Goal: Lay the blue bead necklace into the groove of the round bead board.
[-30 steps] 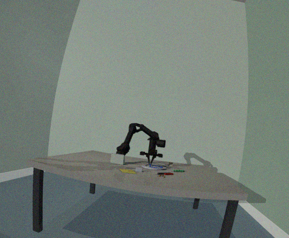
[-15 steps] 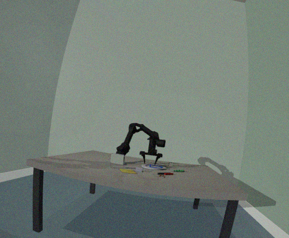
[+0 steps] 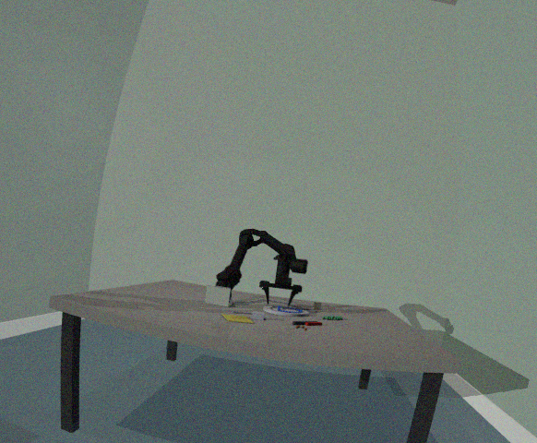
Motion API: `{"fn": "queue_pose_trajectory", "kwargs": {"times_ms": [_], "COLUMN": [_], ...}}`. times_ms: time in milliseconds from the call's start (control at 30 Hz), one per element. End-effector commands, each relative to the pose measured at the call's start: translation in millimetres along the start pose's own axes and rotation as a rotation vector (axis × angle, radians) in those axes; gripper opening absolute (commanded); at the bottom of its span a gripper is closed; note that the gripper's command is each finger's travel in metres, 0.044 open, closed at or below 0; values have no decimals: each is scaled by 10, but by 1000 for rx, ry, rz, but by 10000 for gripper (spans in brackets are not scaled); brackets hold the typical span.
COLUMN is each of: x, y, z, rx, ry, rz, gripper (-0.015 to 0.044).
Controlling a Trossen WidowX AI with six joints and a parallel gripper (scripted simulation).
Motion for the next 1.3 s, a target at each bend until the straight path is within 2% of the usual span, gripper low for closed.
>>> {"fn": "queue_pose_trajectory", "kwargs": {"times_ms": [0,100,500,667,1000,1267], "x": [2,2,205,212,212,233], "y": [-4,-4,770,1042,1041,1049], "z": [-2,-2,-250,-325,-155,-165], "rx": [2,2,-11,-3,-3,-12], "ry": [0,0,1,0,0,4], "rz": [-3,-3,-368,-492,-492,-498], "gripper": [440,440,125,120,120,120]}}
Point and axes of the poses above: the point midway between the two fingers, 35 mm back from their tips, its own z axis out along the fingers, its own x axis across the jaws, y = z × x, the point moved 1 cm from there along -z, back along the fingers, and after that the axes turned 9 degrees about z, right-handed, at the moved point
